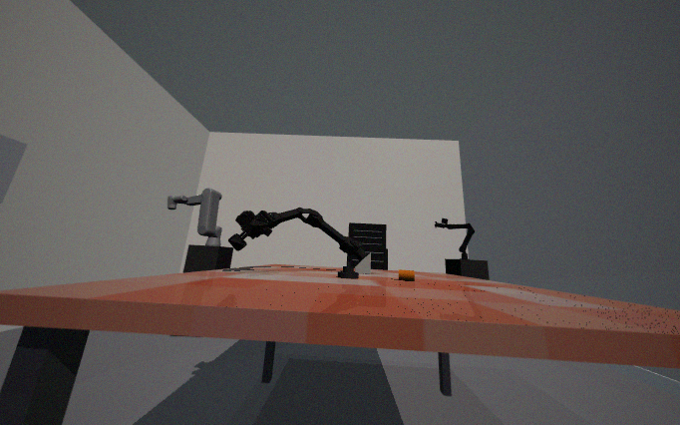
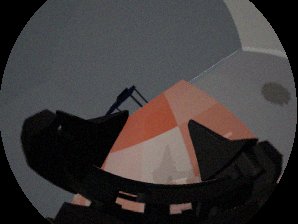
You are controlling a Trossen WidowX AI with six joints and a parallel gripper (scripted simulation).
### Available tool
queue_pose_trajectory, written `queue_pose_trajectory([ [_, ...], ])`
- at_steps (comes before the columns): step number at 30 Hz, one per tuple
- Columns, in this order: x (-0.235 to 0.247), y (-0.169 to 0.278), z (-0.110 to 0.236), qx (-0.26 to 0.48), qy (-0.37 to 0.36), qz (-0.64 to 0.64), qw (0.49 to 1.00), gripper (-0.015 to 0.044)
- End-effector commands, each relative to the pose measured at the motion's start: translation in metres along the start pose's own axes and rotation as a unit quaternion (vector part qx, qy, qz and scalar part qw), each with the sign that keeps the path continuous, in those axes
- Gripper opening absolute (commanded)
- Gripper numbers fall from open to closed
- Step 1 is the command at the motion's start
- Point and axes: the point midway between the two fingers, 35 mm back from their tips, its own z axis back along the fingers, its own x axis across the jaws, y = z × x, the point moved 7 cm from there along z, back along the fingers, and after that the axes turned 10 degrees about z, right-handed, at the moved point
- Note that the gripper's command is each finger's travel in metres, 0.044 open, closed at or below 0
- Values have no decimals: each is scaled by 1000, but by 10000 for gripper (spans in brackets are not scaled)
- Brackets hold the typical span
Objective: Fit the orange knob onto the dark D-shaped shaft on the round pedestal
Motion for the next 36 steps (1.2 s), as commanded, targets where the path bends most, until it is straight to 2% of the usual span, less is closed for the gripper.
queue_pose_trajectory([
  [1,52,7,-42,53,-48,-1,997,440],
  [12,186,41,-101,192,-149,36,969,440],
  [19,281,60,-116,264,-214,109,934,440],
  [28,406,88,-103,355,-279,220,865,440],
  [36,512,116,-56,422,-319,384,757,440],
])
